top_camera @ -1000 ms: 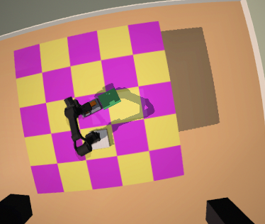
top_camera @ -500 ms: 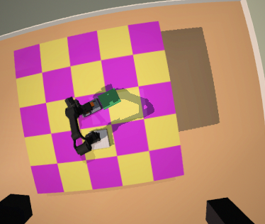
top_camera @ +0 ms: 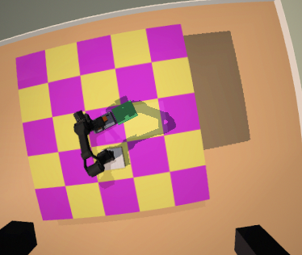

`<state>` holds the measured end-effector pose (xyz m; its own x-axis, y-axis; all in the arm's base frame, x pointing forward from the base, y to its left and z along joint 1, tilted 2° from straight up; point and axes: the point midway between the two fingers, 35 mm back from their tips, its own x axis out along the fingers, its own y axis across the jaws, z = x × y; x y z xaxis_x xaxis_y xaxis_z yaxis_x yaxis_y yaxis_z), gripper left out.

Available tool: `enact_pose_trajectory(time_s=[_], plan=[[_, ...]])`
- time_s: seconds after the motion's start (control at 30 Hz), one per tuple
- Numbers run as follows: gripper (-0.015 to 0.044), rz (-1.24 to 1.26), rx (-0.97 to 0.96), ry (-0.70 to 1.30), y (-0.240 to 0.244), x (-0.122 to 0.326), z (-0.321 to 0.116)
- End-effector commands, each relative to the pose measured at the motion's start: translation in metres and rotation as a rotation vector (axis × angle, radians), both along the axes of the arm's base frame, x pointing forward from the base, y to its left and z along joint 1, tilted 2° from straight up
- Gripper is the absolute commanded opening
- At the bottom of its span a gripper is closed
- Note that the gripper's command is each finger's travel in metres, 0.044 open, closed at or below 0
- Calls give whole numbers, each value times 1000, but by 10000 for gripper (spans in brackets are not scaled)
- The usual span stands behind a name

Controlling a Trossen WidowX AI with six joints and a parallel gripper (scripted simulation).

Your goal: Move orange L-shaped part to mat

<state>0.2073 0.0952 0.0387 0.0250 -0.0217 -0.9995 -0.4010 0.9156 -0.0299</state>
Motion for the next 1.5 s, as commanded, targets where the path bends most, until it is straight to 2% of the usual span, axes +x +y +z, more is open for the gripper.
enact_pose_trajectory(time_s=[0.0, 0.23, 0.53, 1.47], plan=[[180, -3, -4, -4, 5, -2, 7], [180, -2, -6, -4, 8, -2, 17], [180, -2, -6, -4, 0, -1, 105], [180, -9, -3, -1, 0, -1, 103]])
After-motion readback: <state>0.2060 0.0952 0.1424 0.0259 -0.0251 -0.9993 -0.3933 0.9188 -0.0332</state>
